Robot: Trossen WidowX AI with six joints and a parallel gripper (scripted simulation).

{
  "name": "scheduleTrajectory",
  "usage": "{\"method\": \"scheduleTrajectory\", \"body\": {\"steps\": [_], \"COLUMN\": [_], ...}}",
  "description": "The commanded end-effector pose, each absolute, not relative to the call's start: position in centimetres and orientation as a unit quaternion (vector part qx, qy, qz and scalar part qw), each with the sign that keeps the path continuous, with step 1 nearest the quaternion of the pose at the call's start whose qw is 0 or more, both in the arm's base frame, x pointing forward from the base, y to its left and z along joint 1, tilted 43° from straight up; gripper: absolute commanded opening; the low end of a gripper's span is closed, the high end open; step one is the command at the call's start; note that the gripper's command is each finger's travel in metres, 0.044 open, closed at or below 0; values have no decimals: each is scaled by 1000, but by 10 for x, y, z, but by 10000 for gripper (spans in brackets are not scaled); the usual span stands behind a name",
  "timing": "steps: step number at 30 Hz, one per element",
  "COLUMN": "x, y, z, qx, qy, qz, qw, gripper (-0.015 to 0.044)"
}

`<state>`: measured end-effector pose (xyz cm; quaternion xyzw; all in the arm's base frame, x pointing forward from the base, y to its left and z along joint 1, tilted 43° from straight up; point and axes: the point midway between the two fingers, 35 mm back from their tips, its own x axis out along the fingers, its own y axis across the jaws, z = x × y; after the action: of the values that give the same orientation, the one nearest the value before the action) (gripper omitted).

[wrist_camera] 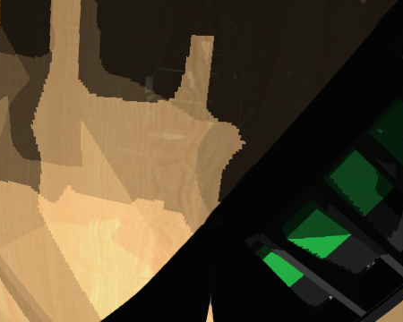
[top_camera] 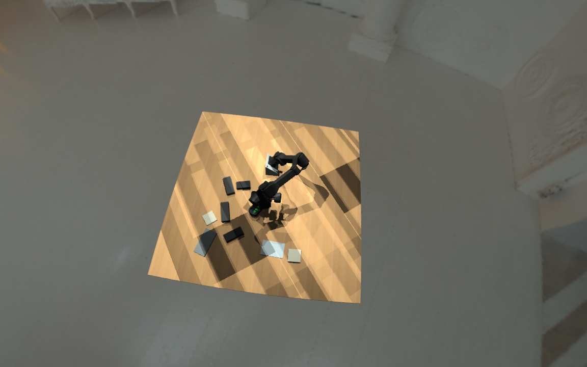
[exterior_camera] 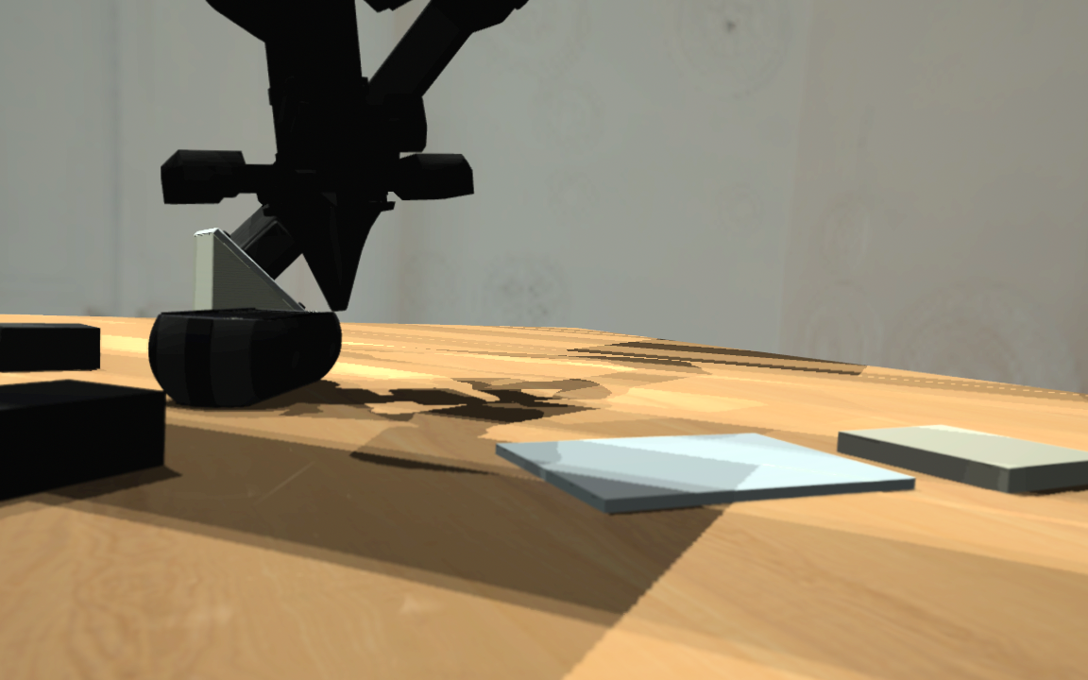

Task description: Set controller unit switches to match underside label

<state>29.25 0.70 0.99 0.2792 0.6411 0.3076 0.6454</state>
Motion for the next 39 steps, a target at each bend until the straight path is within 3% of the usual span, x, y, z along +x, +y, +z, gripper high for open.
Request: {"method": "scheduleTrajectory", "body": {"steps": [1, 10, 39], "x": [280, 244, 244], "y": [-15, -57, -32], "z": [-6, -36, -66], "qx": [353, 509, 512], "qy": [648, 640, 639], "qz": [260, 156, 155], "qw": [623, 554, 552], "gripper": [0, 0, 0]}}
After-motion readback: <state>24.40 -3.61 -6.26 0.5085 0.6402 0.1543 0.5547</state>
